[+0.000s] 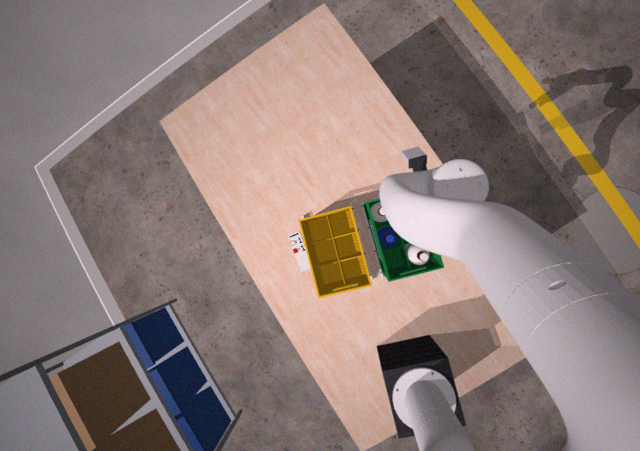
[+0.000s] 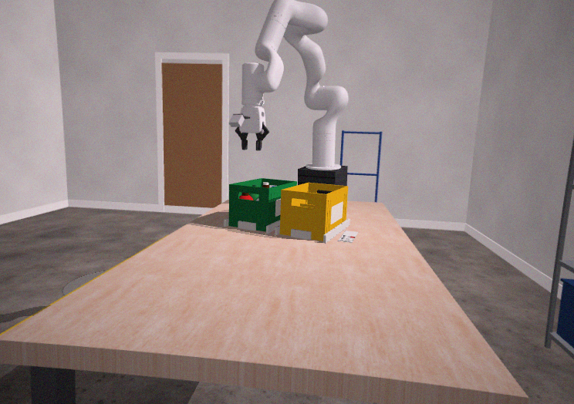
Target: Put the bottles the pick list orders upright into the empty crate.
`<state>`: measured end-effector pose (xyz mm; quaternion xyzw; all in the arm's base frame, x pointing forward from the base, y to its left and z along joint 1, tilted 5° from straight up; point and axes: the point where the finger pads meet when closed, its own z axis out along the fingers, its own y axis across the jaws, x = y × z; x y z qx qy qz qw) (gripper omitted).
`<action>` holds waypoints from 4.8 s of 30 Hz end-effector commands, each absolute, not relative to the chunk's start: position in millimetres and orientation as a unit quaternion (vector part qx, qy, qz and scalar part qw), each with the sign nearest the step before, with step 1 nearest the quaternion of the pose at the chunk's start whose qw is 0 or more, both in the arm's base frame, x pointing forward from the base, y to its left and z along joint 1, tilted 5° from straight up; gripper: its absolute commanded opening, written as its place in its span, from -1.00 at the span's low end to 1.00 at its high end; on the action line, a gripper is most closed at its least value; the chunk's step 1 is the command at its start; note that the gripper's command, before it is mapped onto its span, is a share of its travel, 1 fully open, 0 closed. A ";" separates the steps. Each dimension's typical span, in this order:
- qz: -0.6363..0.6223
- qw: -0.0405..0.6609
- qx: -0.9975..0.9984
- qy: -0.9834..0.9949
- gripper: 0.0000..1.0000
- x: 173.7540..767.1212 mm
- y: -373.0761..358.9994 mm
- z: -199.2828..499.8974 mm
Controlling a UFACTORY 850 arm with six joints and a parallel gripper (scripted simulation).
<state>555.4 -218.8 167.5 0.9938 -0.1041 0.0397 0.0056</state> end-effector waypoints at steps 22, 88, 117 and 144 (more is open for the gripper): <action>0.041 0.005 0.994 -0.103 0.29 554.6 -223.0 169.3; 0.035 0.020 0.958 0.285 0.29 422.6 -215.9 88.0; 0.035 0.020 0.958 0.285 0.29 377.2 -213.5 56.0; 0.035 0.020 0.958 0.285 0.29 379.7 -214.1 25.5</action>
